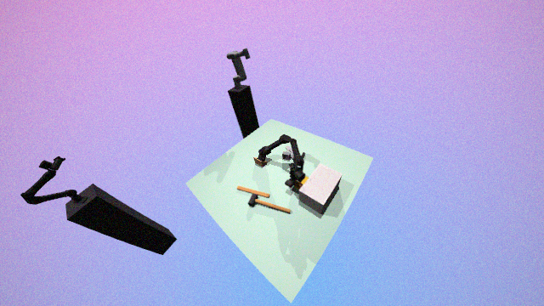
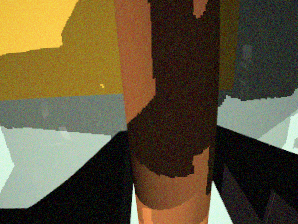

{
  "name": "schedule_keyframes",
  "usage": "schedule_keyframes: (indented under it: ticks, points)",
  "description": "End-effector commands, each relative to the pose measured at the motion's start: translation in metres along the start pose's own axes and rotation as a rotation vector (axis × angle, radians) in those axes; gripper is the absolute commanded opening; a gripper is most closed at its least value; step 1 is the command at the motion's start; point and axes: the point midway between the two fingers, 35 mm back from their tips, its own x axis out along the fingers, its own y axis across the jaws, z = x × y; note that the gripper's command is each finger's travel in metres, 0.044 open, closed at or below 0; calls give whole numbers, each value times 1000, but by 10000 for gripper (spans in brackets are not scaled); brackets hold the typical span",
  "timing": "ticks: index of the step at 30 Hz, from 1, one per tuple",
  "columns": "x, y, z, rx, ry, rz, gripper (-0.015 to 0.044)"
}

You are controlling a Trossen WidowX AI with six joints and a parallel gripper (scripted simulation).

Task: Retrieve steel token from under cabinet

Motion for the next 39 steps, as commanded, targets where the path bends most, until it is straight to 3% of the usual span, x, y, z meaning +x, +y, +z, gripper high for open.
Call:
schedule_keyframes:
  ticks: [1, 39]
  points:
    - [0, 2, -4, -9, 0, 3, 0]
    - [1, -2, -38, -7, 1, 3, 0]
